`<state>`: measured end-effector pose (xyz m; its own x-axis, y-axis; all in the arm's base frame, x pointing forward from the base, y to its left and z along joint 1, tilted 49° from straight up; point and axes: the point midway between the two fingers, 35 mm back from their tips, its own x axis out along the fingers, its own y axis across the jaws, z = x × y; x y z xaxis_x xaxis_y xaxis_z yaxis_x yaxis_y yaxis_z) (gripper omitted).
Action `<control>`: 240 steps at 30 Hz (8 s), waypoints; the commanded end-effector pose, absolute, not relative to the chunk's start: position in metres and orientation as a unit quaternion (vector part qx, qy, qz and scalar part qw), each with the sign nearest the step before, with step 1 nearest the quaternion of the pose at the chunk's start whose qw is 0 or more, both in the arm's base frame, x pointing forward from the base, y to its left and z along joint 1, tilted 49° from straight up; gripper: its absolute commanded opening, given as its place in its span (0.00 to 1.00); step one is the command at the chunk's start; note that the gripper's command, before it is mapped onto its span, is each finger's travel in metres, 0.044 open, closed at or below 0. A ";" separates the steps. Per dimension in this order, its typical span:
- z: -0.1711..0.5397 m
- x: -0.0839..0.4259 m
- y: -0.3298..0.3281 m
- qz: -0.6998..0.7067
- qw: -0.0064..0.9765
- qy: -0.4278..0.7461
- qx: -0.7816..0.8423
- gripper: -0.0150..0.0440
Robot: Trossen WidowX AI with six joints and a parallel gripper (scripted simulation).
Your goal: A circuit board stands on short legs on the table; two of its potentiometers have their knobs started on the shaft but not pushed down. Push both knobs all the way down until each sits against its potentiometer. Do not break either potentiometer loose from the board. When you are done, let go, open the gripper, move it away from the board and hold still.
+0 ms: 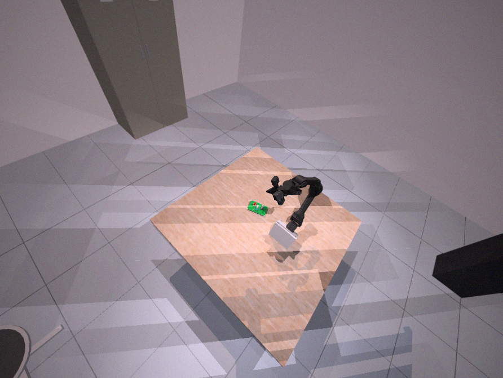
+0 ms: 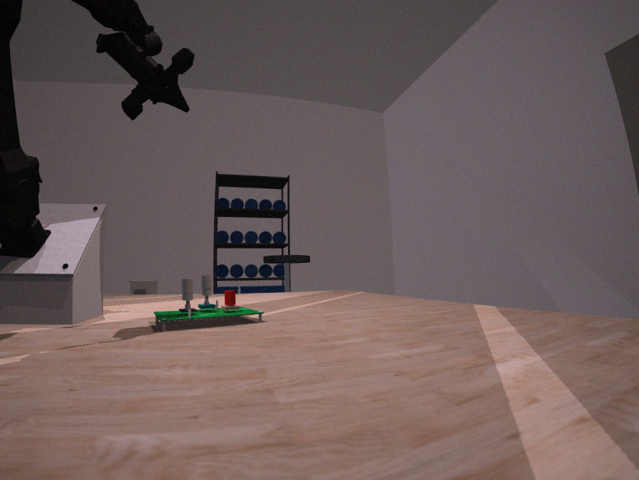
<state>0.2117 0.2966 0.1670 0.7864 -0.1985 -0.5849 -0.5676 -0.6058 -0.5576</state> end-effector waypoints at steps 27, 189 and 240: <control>0.073 0.306 0.052 0.080 0.445 0.619 -0.643 0.25; 0.021 0.301 -0.040 0.042 0.444 0.680 -0.582 0.25; 0.019 0.301 -0.041 0.042 0.444 0.680 -0.582 0.25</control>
